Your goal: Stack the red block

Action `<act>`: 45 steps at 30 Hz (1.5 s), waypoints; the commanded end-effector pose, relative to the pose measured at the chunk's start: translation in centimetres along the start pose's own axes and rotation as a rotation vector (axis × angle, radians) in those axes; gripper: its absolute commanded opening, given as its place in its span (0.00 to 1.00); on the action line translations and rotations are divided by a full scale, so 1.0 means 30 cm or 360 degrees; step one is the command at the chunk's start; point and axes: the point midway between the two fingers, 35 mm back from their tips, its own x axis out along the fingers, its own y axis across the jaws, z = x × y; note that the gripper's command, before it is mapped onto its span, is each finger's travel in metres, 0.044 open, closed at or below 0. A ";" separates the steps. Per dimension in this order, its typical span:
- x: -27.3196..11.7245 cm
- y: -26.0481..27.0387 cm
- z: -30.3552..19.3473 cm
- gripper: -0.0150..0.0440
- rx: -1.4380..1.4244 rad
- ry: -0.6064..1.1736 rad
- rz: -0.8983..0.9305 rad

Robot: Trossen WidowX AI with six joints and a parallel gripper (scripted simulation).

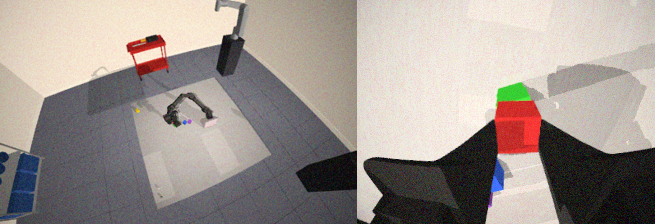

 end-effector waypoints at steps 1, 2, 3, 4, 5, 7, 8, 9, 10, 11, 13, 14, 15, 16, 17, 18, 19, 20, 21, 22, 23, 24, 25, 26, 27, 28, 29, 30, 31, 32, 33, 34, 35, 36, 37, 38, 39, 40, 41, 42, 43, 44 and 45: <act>0.003 -0.004 0.000 0.25 -0.0004 0.0001 -0.0009; 0.004 -0.004 0.000 0.25 -0.0004 0.0001 -0.0009; 0.004 -0.004 0.000 0.25 -0.0004 0.0001 -0.0009; 0.005 -0.004 0.000 0.25 -0.0004 0.0001 -0.0009; 0.005 -0.004 0.000 0.25 -0.0004 0.0001 -0.0009; 0.005 -0.004 0.000 0.25 -0.0004 0.0001 -0.0009; 0.005 -0.004 0.000 0.25 -0.0004 0.0001 -0.0009; 0.005 -0.004 0.000 0.25 -0.0004 0.0001 -0.0009; 0.005 -0.004 0.000 0.25 -0.0004 0.0001 -0.0009; 0.005 -0.004 0.000 0.25 -0.0004 0.0001 -0.0009; 0.005 -0.004 0.000 0.25 -0.0004 0.0001 -0.0009; 0.003 -0.004 0.000 0.25 -0.0004 0.0001 -0.0008; -0.001 -0.003 0.000 0.25 -0.0004 0.0001 -0.0008; -0.007 -0.003 0.000 0.25 -0.0004 0.0001 -0.0008; 0.001 0.000 0.000 0.30 -0.0002 -0.0001 0.0000; 0.001 0.000 0.000 0.34 -0.0002 -0.0001 0.0000; 0.001 0.000 0.000 0.39 -0.0002 -0.0001 0.0000; 0.001 0.000 0.000 0.43 -0.0002 -0.0001 0.0000; 0.001 0.000 0.000 0.48 -0.0002 -0.0001 0.0000; 0.001 0.000 0.000 0.52 -0.0002 -0.0001 0.0000; 0.001 0.000 0.000 0.57 -0.0002 -0.0001 0.0000; 0.001 0.000 0.000 0.61 -0.0002 -0.0001 0.0000; 0.001 0.000 0.000 0.65 -0.0002 -0.0001 0.0000; 0.001 0.000 0.000 0.70 -0.0002 -0.0001 0.0000; 0.001 0.000 0.000 0.74 -0.0002 -0.0001 0.0000; 0.001 0.000 0.000 0.79 -0.0002 -0.0001 0.0000; 0.001 0.000 0.000 0.83 -0.0002 -0.0001 0.0000; 0.001 0.000 0.000 0.88 -0.0002 -0.0001 0.0000; 0.001 0.000 0.000 0.92 -0.0002 -0.0001 0.0000; 0.001 0.000 0.000 0.97 -0.0002 -0.0001 0.0000; 0.001 0.000 0.000 1.00 -0.0002 -0.0001 0.0000; 0.001 0.000 0.000 1.00 -0.0002 -0.0001 0.0000; 0.001 0.000 0.000 1.00 -0.0002 -0.0001 0.0000; 0.001 0.000 0.000 1.00 -0.0002 -0.0001 0.0000; 0.001 0.000 0.000 1.00 -0.0002 -0.0001 0.0000; 0.001 0.000 0.000 1.00 -0.0002 -0.0001 0.0000; 0.001 0.000 0.000 1.00 -0.0002 -0.0001 0.0000; 0.001 0.000 0.000 1.00 -0.0002 -0.0001 0.0000; 0.001 0.000 0.000 1.00 -0.0002 -0.0001 0.0000; 0.001 0.000 0.000 1.00 -0.0002 -0.0001 0.0000; 0.001 0.000 0.000 1.00 -0.0002 -0.0001 0.0000; 0.001 0.000 0.000 1.00 -0.0002 -0.0001 0.0000; 0.001 0.000 0.000 1.00 -0.0002 -0.0001 0.0000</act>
